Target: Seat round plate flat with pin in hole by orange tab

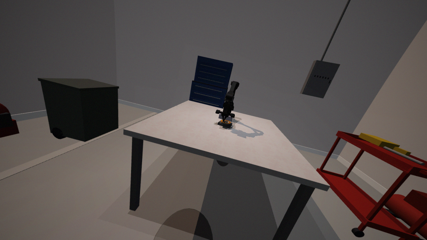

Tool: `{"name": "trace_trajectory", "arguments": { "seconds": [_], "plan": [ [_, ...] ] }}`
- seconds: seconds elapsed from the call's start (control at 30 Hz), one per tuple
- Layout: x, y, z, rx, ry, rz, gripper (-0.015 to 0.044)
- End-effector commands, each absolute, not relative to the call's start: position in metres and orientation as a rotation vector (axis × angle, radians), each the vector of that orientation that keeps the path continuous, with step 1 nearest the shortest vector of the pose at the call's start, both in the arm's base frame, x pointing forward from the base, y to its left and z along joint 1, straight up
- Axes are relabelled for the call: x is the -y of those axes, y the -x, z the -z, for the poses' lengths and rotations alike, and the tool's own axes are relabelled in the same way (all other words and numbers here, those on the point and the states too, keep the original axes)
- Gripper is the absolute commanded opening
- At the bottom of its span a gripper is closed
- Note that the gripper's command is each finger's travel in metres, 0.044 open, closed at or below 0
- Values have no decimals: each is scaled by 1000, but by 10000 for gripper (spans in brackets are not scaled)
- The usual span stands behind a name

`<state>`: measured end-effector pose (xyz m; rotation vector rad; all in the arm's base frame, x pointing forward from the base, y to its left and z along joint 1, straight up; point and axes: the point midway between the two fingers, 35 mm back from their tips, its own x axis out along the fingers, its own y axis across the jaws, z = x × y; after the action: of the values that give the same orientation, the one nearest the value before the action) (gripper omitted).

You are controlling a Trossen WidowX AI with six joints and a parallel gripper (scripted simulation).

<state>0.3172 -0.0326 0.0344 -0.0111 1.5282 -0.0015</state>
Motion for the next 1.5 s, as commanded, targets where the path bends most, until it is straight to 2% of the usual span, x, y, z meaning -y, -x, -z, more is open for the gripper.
{"name": "trace_trajectory", "arguments": {
  "seconds": [0.0,0.67,1.47],
  "plan": [
    [27,-318,-32,-1538,4,-1,0],
    [-1,-322,-34,-1538,2,-3,0],
    [-34,-302,-36,-1540,-1,-6,0]
  ]
}}
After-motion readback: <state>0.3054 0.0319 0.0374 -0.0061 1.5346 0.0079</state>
